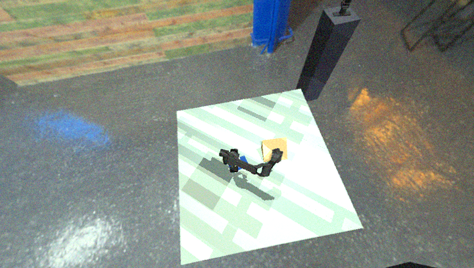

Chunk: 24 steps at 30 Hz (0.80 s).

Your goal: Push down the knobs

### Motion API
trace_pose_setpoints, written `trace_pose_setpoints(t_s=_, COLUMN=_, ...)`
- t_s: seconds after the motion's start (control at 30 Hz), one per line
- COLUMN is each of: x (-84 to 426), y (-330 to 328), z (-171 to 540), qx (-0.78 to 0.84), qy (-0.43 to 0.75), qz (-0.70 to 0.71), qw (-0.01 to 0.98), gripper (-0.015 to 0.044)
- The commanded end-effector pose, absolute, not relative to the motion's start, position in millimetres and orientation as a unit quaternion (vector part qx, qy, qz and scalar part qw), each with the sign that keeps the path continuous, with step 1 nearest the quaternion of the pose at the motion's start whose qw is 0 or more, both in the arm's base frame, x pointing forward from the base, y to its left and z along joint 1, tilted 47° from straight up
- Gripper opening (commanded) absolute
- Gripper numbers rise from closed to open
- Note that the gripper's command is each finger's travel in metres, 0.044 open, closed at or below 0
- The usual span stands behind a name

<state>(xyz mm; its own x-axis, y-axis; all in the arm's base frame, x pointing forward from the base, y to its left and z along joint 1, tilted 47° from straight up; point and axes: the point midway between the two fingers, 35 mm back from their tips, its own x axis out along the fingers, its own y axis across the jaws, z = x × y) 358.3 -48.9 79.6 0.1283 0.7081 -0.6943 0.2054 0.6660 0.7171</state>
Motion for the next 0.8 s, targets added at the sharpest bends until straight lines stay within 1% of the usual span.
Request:
trace_pose_setpoints(t_s=0.0, x=358.7, y=-46.0, z=78.4, qx=0.363, qy=0.633, qz=0.192, qw=0.657, gripper=0.0000)
trace_pose_setpoints(t_s=0.77, x=359.3, y=-42.9, z=75.4, qx=0.363, qy=0.633, qz=0.192, qw=0.657, gripper=0.0000)
